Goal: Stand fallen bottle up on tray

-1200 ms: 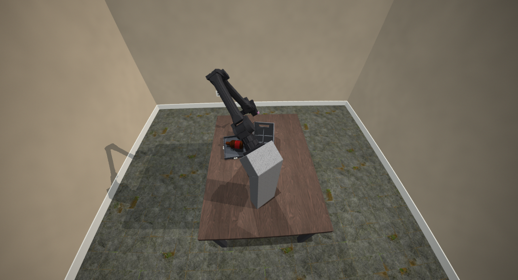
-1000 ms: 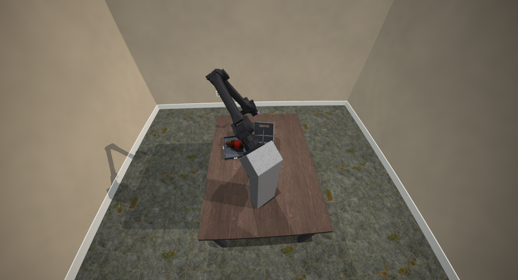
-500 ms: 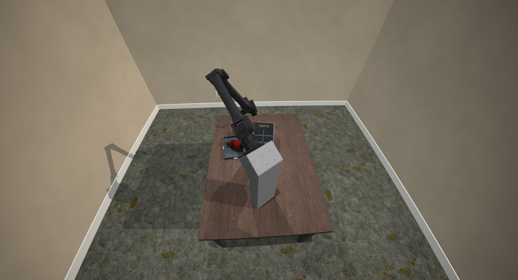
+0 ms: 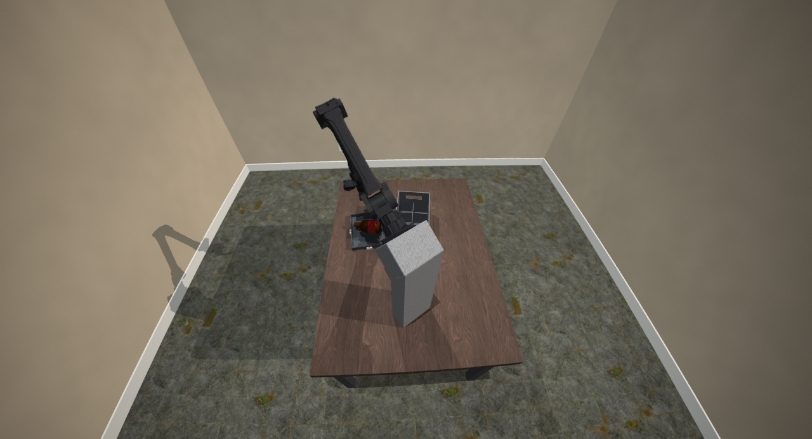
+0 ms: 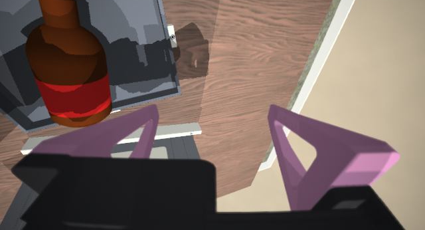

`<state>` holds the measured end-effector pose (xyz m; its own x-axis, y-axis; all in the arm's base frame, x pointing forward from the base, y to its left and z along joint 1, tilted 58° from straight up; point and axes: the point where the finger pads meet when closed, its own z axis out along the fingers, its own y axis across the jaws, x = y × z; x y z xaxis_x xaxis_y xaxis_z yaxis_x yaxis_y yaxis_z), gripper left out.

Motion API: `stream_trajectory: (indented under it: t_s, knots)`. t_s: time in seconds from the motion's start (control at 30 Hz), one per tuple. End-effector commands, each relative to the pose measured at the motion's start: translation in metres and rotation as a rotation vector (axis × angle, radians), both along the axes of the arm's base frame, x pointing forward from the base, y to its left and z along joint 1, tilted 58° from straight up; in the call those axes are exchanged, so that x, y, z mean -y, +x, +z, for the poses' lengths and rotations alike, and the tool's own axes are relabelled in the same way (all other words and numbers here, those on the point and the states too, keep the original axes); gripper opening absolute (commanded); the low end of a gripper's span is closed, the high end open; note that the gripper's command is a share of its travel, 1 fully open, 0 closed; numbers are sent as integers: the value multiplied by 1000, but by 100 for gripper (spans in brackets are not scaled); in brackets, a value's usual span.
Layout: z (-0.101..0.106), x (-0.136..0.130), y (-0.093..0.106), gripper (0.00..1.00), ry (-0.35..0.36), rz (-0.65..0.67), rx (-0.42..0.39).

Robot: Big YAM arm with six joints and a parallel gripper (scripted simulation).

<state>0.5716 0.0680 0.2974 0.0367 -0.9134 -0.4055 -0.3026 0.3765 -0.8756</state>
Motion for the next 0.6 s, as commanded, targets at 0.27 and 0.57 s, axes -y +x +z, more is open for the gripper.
stream_trajectory:
  t_s: [0.27, 0.57]
  knots:
    - [-45, -88, -100, 100, 239, 109, -356]
    - [-50, -88, -92, 100, 238, 102, -358]
